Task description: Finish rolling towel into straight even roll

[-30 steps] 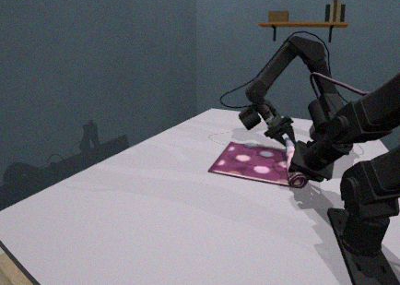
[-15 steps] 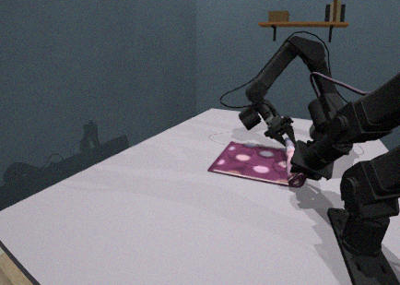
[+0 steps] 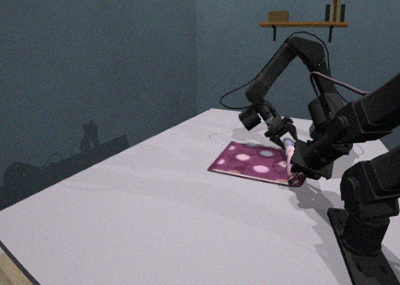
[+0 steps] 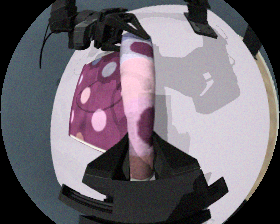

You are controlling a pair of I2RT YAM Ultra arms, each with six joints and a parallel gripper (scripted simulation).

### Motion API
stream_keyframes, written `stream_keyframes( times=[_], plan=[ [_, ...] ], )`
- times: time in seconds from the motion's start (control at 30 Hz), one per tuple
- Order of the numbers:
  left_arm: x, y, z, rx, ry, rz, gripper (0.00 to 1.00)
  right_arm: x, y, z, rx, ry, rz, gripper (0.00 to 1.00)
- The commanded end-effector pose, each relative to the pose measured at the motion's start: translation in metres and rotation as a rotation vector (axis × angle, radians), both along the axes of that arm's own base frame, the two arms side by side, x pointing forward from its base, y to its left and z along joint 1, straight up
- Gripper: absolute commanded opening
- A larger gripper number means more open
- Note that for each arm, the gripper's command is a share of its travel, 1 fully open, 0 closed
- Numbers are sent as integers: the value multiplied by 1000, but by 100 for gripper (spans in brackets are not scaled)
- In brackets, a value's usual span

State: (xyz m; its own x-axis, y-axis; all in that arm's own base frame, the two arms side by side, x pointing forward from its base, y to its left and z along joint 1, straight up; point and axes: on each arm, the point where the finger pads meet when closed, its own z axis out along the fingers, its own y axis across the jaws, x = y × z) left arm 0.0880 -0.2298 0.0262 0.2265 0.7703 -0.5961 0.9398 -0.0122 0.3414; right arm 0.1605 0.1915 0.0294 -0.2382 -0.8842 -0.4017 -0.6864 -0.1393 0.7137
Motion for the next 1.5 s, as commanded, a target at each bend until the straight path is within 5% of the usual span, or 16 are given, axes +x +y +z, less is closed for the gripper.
stream_keyframes(
  times=[0.0, 0.27, 0.57, 1.07, 1.47],
  plan=[
    [0, -3, 1, -10, -1, 2, 25, 5, -1, 0, 5, -11, -2, 52],
    [0, -3, 1, -10, -1, 2, 25, 5, -1, 7, 5, -11, -2, 85],
    [0, -3, 2, -9, 52, 2, 25, 21, -11, 20, 5, -11, -2, 85],
    [0, -3, 5, 1, 351, 4, 25, 52, -32, 47, 9, -23, -2, 86],
    [0, -3, 8, 12, 660, 5, 25, 38, -23, 50, 99, -339, -7, 90]
  ],
)
